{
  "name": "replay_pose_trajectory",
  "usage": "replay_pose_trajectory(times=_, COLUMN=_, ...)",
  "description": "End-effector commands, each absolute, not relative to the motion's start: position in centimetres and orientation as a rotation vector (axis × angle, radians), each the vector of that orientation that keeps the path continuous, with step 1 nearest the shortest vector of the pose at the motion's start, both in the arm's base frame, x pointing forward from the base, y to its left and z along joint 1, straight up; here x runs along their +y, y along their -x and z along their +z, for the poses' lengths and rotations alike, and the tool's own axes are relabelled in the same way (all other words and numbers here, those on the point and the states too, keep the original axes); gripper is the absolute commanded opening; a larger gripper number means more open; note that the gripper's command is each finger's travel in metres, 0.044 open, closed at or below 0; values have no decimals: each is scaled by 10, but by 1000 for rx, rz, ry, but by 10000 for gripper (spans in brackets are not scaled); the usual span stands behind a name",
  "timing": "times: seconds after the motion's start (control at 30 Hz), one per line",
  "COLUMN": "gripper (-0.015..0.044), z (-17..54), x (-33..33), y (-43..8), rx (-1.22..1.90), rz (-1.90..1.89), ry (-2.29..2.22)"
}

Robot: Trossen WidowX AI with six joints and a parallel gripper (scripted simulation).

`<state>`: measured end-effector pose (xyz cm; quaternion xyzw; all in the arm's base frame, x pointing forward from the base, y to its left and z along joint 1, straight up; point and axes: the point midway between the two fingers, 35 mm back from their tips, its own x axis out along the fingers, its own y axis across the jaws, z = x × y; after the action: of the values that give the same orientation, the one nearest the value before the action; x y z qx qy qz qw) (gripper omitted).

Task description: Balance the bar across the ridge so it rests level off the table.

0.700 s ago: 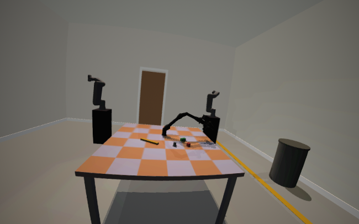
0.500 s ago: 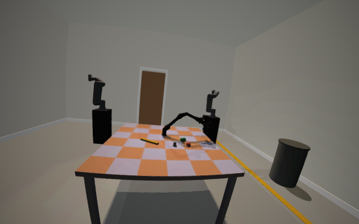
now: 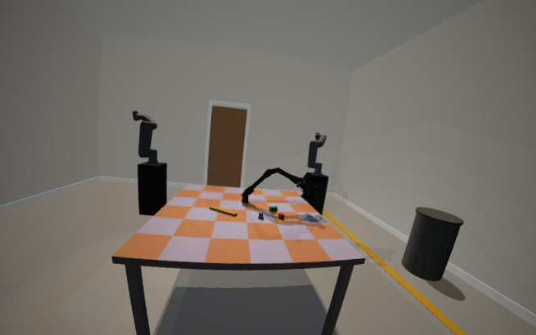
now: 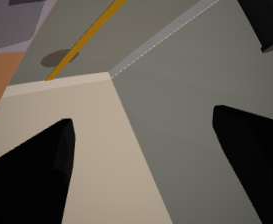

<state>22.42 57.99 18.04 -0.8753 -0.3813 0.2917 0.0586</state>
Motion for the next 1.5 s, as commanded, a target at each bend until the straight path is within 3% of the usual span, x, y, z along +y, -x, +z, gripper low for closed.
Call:
replay_pose_trajectory(times=0.0, gripper=315, z=179, x=564, y=-246, rx=-1079, rz=921, ry=2648)
replay_pose_trajectory(times=0.73, gripper=315, z=151, x=440, y=-367, rx=-538, rz=1118, ry=2592)
replay_pose_trajectory(times=1.47, gripper=315, z=140, x=292, y=-444, rx=-10, rz=1188, ry=2401)
